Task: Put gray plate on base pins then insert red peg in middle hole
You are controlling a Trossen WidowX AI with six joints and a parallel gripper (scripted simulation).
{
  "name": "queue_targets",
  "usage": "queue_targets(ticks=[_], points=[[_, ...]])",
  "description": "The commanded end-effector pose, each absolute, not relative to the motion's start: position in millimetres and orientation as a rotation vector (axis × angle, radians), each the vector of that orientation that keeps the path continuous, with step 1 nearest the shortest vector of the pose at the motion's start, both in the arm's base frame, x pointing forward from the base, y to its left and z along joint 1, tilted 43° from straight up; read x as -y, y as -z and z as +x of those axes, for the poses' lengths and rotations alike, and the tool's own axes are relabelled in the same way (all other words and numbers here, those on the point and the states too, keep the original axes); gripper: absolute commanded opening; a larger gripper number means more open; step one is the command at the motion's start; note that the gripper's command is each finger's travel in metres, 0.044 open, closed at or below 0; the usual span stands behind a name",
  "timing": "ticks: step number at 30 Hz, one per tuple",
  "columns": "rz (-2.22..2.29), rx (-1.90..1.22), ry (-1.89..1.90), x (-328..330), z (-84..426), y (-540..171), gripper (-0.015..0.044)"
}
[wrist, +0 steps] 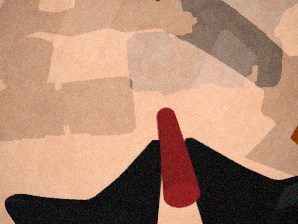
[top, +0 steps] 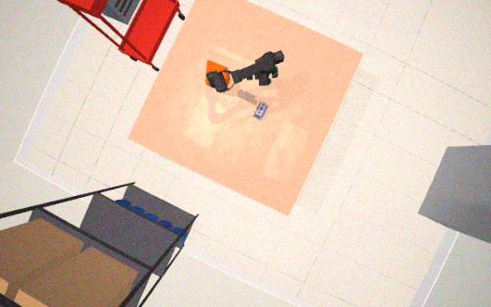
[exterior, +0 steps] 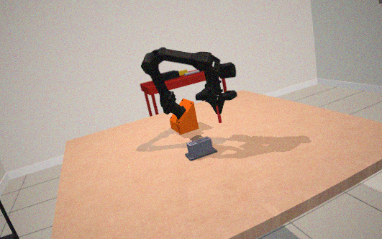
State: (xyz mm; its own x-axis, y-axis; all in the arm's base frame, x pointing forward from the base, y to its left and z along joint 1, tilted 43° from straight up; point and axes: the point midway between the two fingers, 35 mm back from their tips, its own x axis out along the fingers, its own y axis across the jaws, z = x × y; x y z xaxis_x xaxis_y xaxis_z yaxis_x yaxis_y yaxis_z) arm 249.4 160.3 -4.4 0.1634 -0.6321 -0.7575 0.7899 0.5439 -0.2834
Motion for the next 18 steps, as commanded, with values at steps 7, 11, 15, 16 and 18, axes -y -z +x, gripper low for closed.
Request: queue_targets(ticks=[7, 11, 15, 16, 18], points=[[0.199, -0.967, 1.016, -149.1, 272.3, -13.7, 0.0000], [0.199, -0.967, 1.016, -143.5, 280.2, -20.6, 0.0000], [0.200, -0.966, 1.015, -137.5, 287.8, -27.6, 0.0000], [0.200, -0.966, 1.015, -136.0, 289.6, -29.2, 0.0000], [0.200, -0.965, 1.015, -133.1, 293.2, -32.5, 0.0000]])
